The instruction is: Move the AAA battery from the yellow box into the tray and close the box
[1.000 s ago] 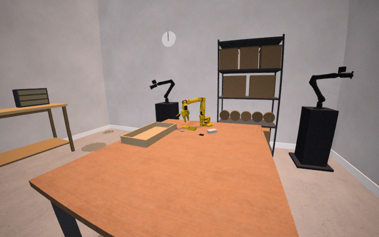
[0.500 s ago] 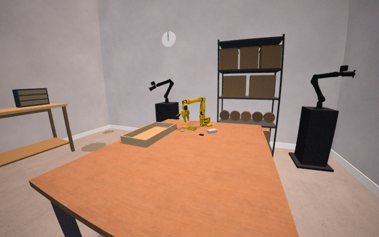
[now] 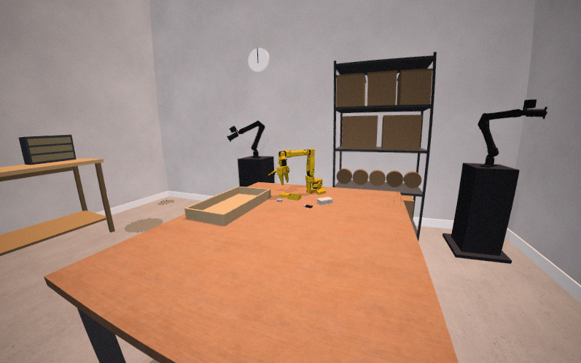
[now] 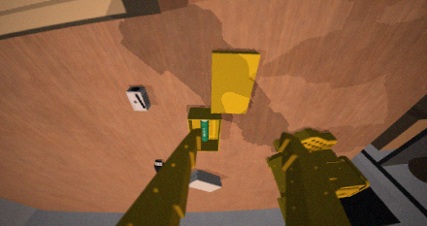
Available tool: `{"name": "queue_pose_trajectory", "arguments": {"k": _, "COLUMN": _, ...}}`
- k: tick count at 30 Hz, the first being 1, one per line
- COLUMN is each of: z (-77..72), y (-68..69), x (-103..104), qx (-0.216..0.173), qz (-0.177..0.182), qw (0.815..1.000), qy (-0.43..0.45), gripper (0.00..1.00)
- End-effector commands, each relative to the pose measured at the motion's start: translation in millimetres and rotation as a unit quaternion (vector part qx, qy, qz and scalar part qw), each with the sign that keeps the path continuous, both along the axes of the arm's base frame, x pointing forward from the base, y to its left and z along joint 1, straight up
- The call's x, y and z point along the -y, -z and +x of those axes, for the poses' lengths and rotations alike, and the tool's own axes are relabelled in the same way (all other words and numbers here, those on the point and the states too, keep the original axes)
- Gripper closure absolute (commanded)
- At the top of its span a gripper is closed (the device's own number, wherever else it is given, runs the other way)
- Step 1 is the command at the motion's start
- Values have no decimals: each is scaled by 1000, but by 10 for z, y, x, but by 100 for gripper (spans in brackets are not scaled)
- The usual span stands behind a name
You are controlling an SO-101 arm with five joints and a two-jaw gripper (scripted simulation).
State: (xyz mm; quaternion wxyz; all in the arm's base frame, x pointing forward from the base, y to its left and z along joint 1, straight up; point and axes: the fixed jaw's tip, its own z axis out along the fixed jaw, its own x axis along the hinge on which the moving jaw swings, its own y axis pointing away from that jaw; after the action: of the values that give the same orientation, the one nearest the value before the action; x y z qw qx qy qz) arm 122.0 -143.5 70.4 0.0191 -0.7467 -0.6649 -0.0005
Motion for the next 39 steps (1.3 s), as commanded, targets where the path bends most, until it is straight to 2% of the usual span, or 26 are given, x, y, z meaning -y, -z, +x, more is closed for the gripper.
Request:
{"name": "queue_pose_trajectory", "arguments": {"k": 1, "z": 23, "y": -69, "x": 48, "qx": 12, "qz": -15, "qw": 1000, "qy": -1, "gripper": 69}}
{"name": "queue_pose_trajectory", "arguments": {"k": 39, "z": 10, "y": -23, "x": 29, "qx": 12, "qz": -15, "qw": 1000, "qy": -1, "gripper": 69}}
